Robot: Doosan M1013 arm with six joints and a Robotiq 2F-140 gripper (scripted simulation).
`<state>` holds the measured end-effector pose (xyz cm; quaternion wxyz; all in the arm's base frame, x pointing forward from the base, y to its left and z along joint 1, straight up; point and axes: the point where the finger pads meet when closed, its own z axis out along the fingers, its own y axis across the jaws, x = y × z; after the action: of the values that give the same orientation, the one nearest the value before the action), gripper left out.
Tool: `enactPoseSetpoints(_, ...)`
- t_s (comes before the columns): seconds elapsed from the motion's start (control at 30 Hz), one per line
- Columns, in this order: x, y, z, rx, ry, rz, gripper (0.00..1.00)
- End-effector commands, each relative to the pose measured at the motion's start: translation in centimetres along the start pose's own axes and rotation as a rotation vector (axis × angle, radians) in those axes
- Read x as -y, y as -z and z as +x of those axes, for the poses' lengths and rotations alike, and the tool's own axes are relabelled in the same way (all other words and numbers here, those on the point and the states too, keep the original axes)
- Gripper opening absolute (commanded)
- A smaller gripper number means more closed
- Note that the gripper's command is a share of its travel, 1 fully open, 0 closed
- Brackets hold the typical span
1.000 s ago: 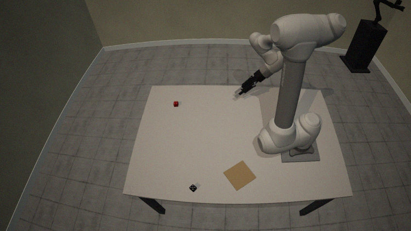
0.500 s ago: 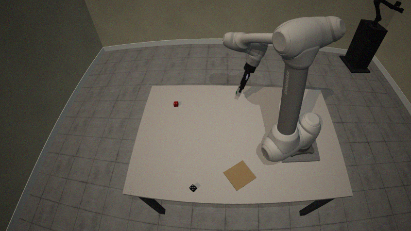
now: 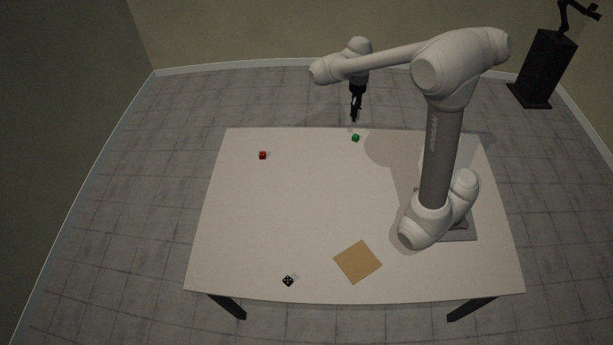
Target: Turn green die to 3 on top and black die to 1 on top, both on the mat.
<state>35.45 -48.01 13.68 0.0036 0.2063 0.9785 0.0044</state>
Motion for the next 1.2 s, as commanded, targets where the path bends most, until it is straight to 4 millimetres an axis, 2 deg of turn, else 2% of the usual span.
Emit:
enactPoseSetpoints(0.0, 0.0, 0.0, 0.0, -0.009, -0.003, 0.007, 1.0)
enactPoseSetpoints(0.37, 0.1, 0.0, 0.0, -0.009, -0.005, 0.007, 1.0)
enactPoseSetpoints(0.57, 0.1, -2.5, 0.8, -0.009, -0.157, 0.007, 1.0)
enactPoseSetpoints(0.7, 0.1, -2.7, 0.9, -0.009, -0.169, 0.007, 1.0)
enactPoseSetpoints(0.73, 0.1, -2.7, 0.9, -0.009, -0.169, 0.007, 0.35)
enactPoseSetpoints(1.17, 0.1, -2.7, 0.9, -0.009, -0.169, 0.007, 0.35)
